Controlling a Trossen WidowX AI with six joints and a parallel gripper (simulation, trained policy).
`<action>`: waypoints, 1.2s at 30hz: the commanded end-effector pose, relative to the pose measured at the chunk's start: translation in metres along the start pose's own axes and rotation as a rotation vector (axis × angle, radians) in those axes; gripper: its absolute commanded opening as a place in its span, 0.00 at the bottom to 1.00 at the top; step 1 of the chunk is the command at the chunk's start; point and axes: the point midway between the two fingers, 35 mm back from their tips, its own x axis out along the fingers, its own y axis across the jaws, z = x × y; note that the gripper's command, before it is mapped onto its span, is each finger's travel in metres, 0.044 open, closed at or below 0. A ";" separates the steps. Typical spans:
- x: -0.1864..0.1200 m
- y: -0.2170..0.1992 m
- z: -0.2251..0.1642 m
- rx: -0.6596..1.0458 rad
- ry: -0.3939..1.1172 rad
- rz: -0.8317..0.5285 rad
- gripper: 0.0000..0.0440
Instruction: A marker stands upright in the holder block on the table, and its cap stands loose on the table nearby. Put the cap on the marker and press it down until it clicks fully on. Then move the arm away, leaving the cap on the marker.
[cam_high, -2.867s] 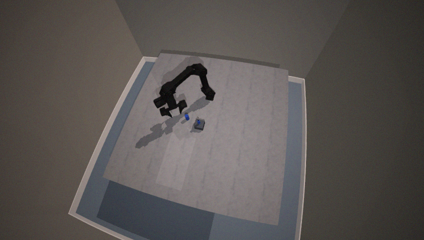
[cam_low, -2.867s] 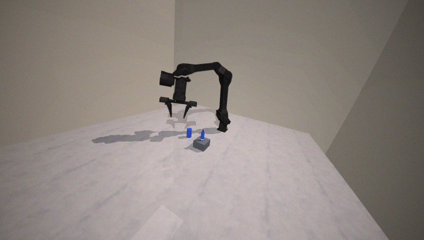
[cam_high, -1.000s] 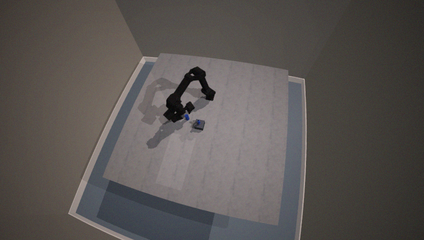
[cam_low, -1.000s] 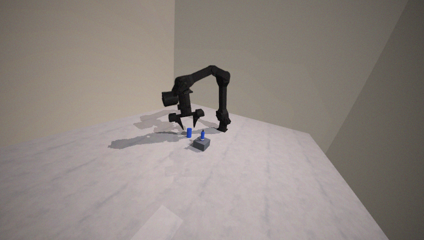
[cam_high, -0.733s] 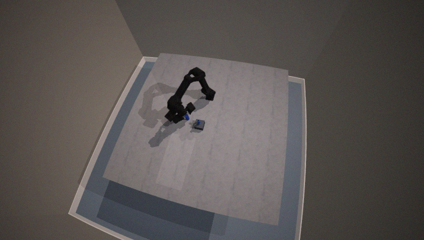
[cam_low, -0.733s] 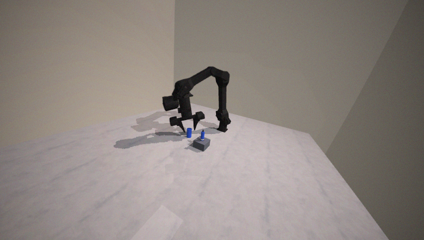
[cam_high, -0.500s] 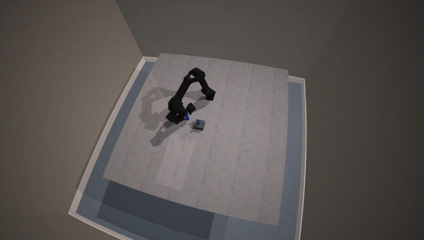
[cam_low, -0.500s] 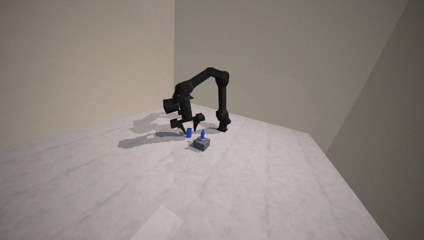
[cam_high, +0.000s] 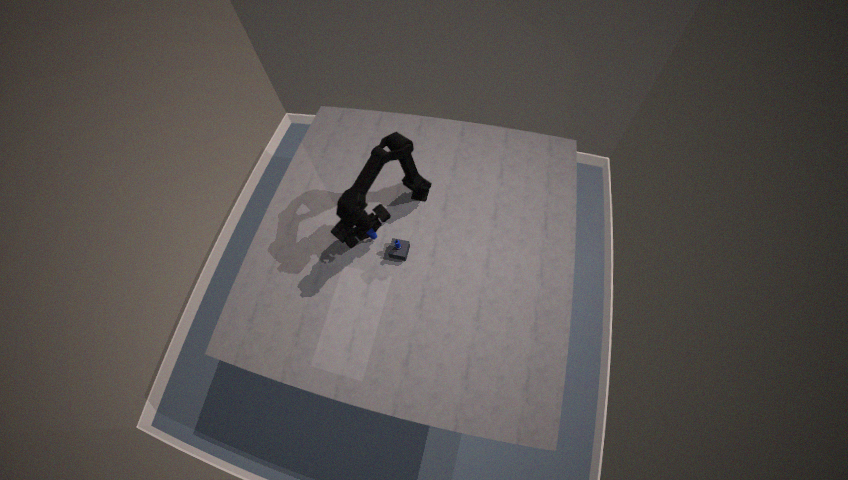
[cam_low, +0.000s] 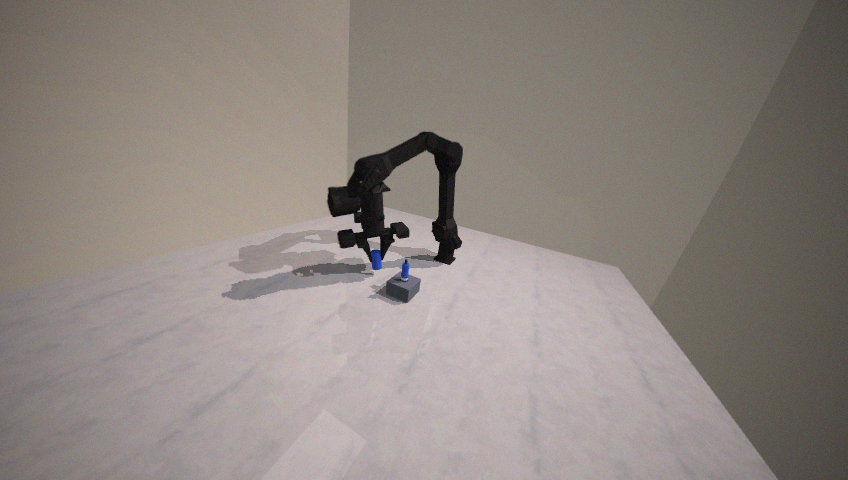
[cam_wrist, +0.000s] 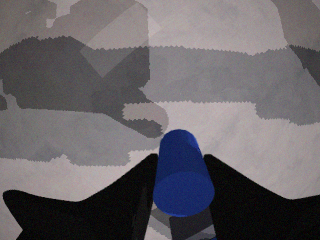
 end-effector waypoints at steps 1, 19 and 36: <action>-0.012 0.003 -0.002 -0.011 -0.003 0.036 0.18; -0.071 -0.006 -0.055 -0.040 0.043 0.123 0.16; -0.095 -0.047 -0.101 -0.070 0.048 0.090 0.09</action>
